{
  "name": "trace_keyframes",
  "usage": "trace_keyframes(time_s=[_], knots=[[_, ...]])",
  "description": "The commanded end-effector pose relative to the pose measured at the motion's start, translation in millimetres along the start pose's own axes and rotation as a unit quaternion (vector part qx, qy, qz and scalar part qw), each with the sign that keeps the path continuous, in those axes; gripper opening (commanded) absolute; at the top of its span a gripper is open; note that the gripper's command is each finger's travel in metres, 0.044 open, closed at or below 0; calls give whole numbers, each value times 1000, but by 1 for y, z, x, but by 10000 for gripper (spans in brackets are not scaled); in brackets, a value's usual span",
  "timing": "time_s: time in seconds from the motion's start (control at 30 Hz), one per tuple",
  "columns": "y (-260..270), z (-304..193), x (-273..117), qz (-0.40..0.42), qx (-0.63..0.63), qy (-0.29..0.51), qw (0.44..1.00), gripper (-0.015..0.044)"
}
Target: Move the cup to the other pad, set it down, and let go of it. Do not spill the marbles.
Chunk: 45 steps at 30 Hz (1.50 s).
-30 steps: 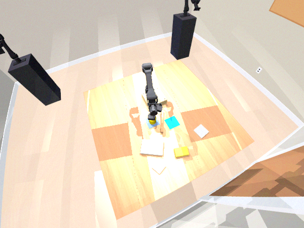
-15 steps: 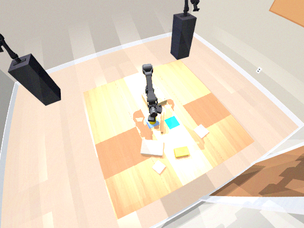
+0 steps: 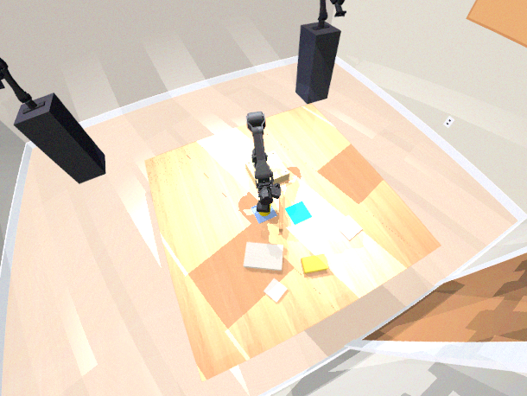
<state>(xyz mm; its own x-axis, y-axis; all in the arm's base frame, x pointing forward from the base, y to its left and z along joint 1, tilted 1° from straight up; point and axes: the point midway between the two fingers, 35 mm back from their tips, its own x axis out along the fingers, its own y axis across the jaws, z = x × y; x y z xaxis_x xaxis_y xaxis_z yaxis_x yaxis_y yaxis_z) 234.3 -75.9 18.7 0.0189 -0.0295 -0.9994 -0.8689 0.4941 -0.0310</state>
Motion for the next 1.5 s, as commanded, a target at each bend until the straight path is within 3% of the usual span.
trace_keyframes(time_s=[0.0,0.63,1.47], knots=[[0,0,0,0,0,0,1000,127],[0,0,0,0,0,0,1000,0],[-2,-1,-64,0,-2,-1,1000,0]])
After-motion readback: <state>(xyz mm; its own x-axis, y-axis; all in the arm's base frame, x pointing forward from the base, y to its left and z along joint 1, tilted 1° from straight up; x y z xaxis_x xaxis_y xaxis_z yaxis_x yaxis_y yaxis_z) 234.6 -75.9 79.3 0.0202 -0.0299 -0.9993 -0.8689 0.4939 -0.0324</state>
